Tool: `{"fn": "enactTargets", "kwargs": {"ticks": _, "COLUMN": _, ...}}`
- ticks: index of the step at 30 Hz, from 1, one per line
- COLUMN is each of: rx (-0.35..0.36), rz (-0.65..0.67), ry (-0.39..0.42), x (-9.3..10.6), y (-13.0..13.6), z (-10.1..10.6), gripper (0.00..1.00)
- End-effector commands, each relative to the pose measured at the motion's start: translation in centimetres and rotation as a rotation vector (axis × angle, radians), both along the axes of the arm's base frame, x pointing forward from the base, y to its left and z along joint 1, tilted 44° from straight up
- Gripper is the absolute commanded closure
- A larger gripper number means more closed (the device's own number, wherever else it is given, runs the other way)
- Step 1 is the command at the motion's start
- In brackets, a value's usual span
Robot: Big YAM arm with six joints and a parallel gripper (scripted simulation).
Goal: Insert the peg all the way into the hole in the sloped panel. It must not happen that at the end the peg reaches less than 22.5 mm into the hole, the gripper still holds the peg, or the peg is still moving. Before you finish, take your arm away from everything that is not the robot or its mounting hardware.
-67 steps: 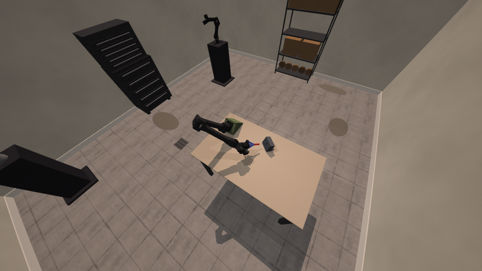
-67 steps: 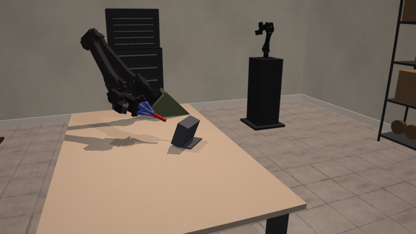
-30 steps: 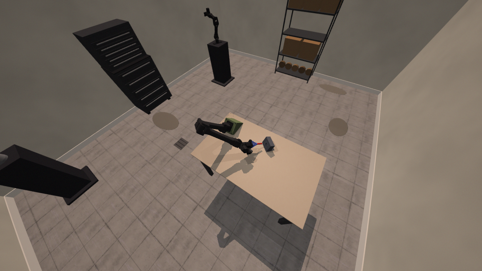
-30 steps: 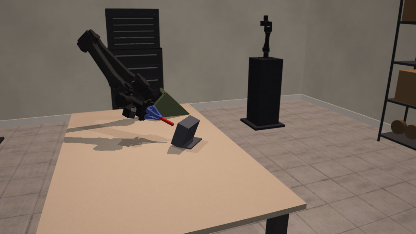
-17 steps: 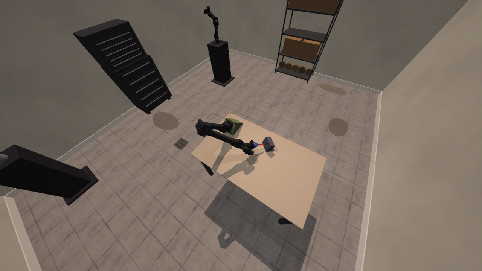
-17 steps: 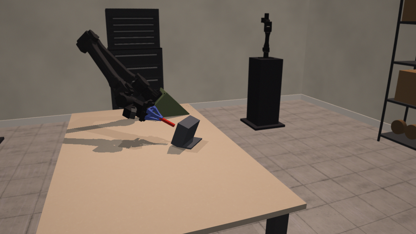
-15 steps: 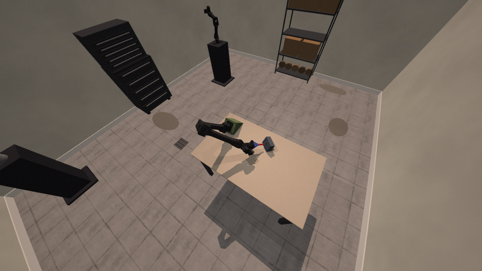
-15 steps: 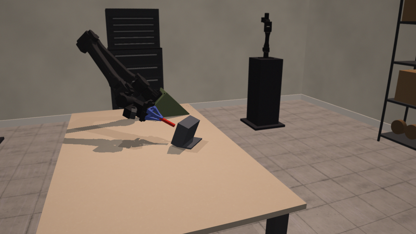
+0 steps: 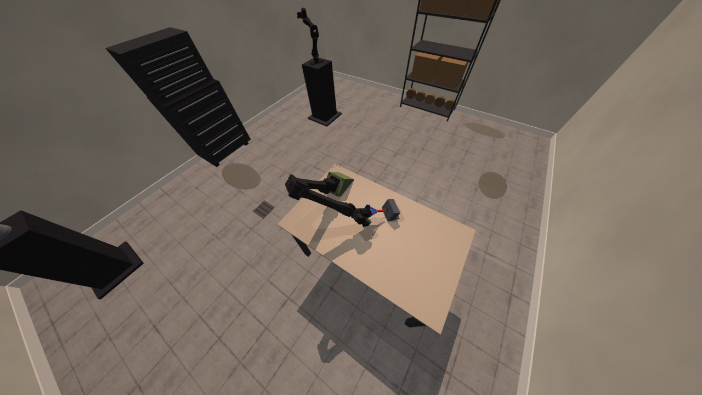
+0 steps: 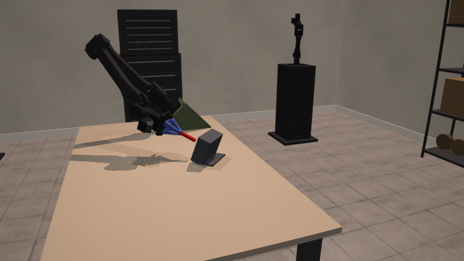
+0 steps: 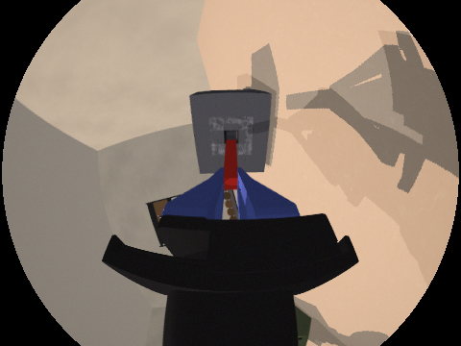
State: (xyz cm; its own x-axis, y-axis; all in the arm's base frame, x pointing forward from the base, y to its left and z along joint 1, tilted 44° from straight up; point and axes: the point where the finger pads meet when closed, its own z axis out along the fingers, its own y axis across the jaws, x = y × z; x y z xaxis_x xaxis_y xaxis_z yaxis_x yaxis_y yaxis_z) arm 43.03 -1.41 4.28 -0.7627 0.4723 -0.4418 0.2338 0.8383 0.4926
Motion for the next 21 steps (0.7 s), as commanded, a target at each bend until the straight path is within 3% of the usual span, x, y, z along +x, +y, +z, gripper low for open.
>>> {"fn": "enactTargets", "kwargs": {"ticks": 1, "rx": -0.006, "rz": 0.015, "ry": -0.048, "x": 2.2, "y": 0.6, "z": 1.4, "gripper": 1.0}}
{"fn": "enactTargets", "kwargs": {"ticks": 21, "rx": -0.006, "rz": 0.016, "ry": -0.048, "x": 3.1, "y": 1.1, "z": 0.2, "gripper": 1.0}}
